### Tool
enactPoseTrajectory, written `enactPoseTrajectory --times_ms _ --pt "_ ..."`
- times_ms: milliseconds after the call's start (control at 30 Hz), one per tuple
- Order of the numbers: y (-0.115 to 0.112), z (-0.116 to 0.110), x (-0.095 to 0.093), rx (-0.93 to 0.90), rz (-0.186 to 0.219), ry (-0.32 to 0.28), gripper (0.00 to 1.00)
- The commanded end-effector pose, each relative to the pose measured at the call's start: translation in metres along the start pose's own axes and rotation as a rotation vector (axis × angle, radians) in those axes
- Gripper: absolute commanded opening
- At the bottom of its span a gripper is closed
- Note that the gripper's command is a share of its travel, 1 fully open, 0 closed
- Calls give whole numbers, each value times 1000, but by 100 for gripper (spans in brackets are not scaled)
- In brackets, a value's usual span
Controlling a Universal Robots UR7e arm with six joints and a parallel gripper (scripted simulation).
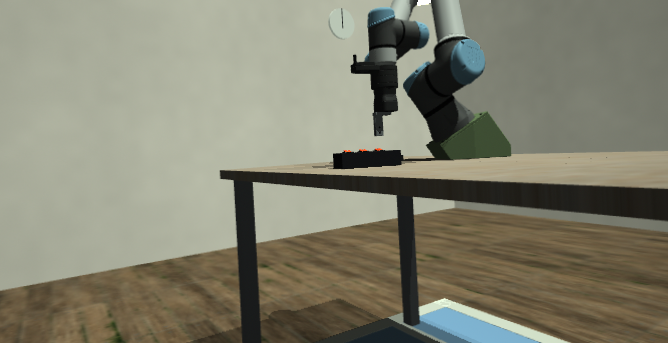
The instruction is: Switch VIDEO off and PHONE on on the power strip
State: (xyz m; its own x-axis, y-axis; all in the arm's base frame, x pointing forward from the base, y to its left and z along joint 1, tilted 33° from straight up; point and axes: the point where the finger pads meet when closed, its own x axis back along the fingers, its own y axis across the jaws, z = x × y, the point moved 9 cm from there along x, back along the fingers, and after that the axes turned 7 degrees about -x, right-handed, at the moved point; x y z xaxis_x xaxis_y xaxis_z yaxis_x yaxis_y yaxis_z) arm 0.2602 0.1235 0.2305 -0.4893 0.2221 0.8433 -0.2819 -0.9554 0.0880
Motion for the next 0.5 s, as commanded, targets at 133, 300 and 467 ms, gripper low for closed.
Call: enactPoseTrajectory --times_ms 133,300,467 --pt "0 4 1 0 0 1 0" --pt "5 36 12 0 0 2 0" --pt "6 46 15 0 -1 3 0"
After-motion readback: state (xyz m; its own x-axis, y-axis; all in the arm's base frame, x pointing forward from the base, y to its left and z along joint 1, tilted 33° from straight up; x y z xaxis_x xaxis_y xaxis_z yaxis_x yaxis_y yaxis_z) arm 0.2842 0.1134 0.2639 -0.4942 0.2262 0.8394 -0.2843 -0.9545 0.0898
